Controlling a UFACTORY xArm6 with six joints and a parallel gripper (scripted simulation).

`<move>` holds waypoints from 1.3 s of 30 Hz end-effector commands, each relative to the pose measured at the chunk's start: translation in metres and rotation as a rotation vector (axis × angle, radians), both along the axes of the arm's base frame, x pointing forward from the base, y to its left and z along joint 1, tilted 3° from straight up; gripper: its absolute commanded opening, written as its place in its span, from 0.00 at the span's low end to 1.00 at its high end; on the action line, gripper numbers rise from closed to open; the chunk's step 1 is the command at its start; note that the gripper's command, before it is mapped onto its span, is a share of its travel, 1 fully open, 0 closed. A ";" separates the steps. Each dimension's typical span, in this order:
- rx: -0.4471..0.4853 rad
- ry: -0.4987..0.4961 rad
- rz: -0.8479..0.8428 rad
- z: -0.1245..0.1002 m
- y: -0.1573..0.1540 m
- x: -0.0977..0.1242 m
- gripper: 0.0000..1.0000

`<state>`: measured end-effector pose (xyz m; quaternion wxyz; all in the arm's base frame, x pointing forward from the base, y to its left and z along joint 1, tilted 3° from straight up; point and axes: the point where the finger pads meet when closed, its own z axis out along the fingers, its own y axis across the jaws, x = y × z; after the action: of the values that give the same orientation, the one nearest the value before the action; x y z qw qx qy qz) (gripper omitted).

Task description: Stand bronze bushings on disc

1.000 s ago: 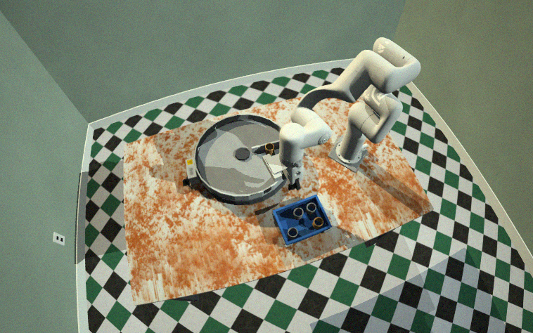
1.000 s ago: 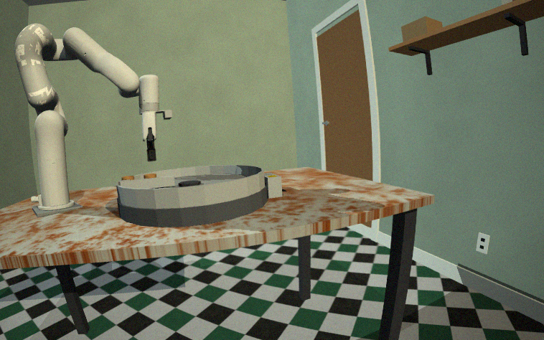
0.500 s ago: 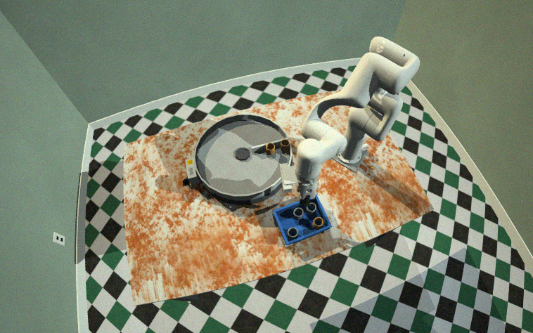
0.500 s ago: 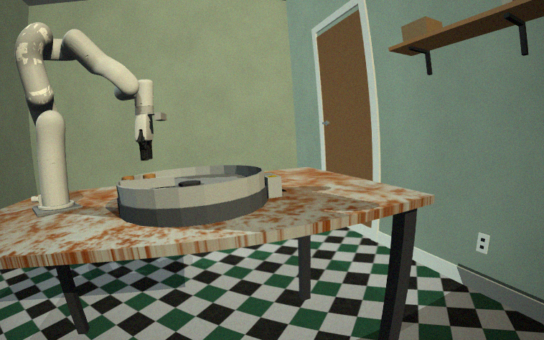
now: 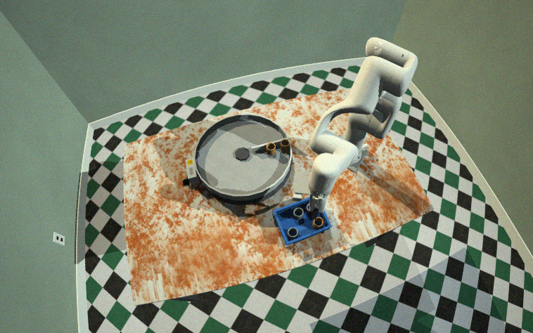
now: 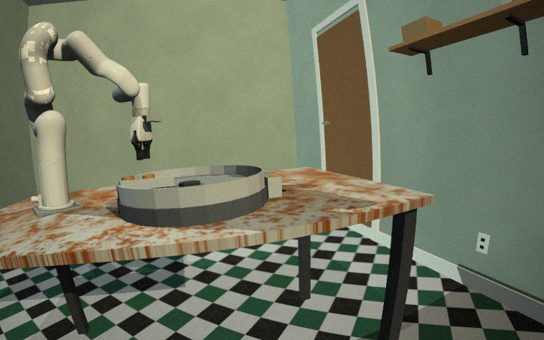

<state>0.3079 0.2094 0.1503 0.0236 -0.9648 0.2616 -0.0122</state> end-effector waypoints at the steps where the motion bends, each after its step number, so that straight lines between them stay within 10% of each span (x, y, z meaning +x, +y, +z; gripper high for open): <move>1: -0.010 -0.006 -0.058 0.001 0.012 -0.002 0.48; 39: -0.006 -0.003 -0.139 0.002 0.030 -0.008 0.48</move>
<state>0.2991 0.2385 0.1506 0.0184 -0.9444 0.3279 -0.0150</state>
